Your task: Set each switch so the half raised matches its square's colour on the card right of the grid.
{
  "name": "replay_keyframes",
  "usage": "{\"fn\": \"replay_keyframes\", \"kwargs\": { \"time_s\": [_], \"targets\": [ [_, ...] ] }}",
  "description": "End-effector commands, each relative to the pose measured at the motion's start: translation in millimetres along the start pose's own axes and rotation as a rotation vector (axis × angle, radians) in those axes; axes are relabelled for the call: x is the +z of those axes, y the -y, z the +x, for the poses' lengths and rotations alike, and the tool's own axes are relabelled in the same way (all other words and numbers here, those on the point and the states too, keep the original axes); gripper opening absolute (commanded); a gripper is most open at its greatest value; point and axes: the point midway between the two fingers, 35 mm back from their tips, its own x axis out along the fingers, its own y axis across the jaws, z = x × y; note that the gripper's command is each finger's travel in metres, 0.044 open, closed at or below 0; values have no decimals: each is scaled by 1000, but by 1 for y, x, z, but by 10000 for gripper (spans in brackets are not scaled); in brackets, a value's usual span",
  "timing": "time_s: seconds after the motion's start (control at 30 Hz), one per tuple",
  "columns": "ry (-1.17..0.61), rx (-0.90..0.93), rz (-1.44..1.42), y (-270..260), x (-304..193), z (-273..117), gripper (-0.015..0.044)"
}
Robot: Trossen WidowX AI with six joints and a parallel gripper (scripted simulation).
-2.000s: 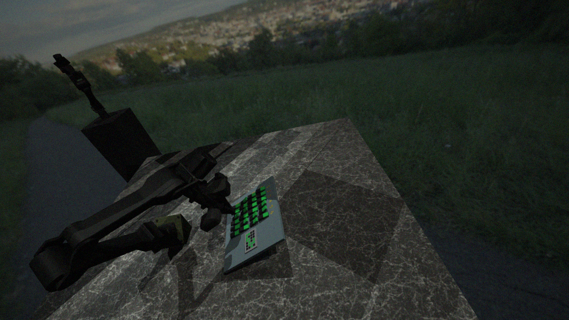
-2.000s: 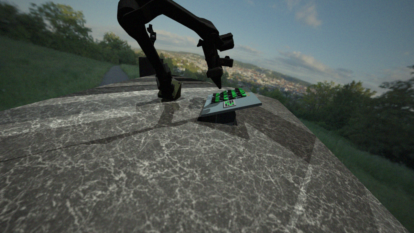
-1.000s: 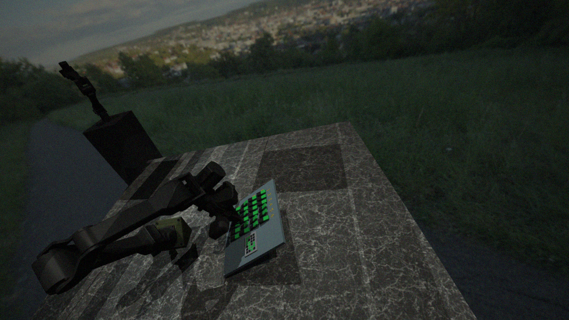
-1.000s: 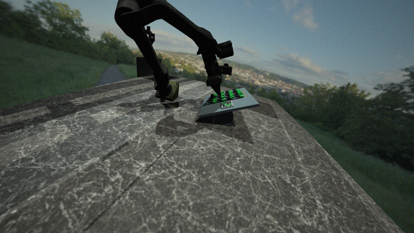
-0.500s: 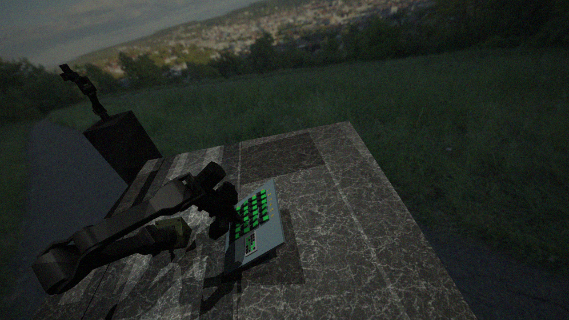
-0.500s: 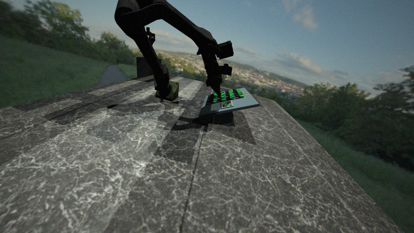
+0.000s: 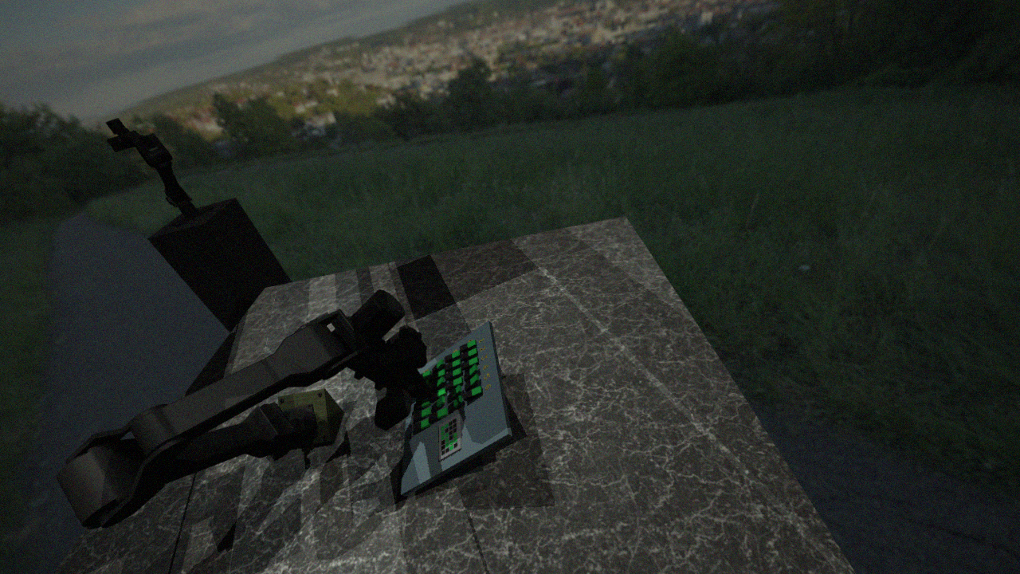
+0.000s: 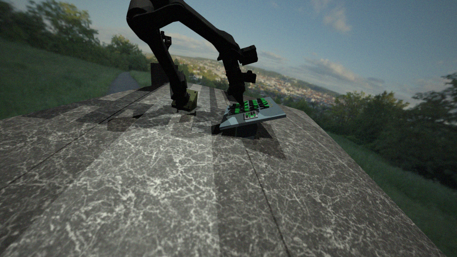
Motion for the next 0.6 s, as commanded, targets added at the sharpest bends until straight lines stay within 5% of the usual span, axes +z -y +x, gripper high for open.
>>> {"fn": "replay_keyframes", "kwargs": {
  "time_s": [0.0,0.57],
  "targets": [
    [-3,0,-6,0,-1,1,0],
    [-3,0,-6,0,-1,3,0]
  ]
}}
